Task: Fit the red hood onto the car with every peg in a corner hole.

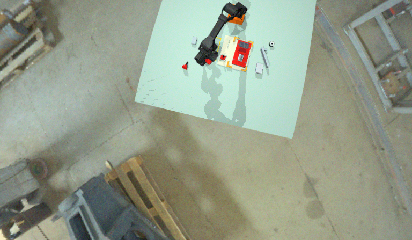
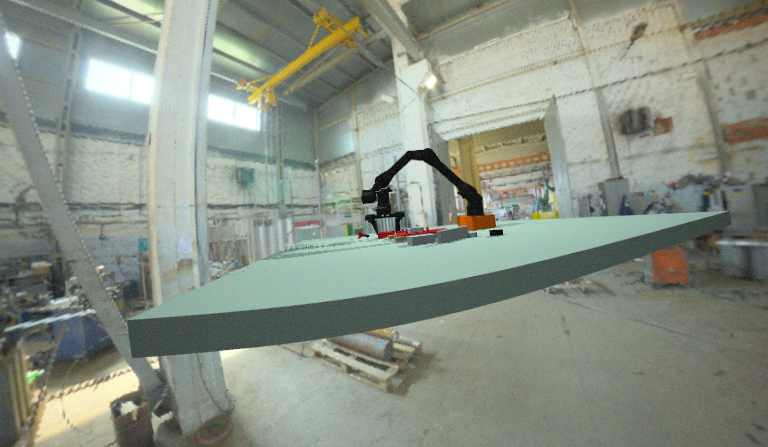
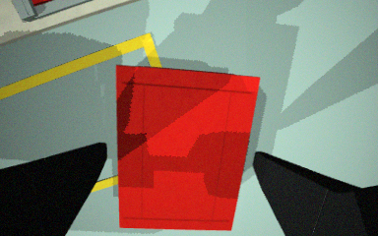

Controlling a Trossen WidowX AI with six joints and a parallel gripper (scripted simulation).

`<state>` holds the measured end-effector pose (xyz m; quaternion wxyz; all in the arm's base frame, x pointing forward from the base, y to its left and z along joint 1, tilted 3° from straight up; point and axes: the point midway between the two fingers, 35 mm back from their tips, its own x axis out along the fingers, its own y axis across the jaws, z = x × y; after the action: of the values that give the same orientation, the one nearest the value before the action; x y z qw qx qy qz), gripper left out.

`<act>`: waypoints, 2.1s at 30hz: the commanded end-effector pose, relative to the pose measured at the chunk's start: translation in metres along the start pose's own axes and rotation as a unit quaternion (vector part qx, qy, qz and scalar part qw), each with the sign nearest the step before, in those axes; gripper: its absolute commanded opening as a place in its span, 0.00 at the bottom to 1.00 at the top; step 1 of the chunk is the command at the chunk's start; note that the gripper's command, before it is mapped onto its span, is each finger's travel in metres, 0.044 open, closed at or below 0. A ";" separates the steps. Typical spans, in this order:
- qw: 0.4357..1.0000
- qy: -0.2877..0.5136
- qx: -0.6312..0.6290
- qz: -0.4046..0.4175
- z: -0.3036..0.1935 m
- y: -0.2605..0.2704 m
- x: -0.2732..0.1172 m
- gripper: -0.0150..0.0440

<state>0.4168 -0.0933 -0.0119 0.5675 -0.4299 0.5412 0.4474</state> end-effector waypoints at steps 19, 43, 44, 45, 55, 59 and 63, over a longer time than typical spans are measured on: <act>1.000 0.000 0.000 0.000 0.000 0.000 0.005 0.78; 1.000 0.000 0.000 0.001 0.000 0.000 -0.020 0.25; 1.000 0.000 0.000 0.001 0.000 0.000 -0.023 0.25; 1.000 0.000 0.000 0.001 0.000 0.000 -0.025 0.25; 1.000 0.000 0.000 0.001 0.000 0.000 -0.053 0.25; 1.000 0.000 0.000 0.001 0.000 0.000 -0.064 0.25; 1.000 0.000 0.000 0.001 0.000 0.000 -0.073 0.25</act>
<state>0.4142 -0.0960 0.0515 0.5667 -0.4254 0.5448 0.4484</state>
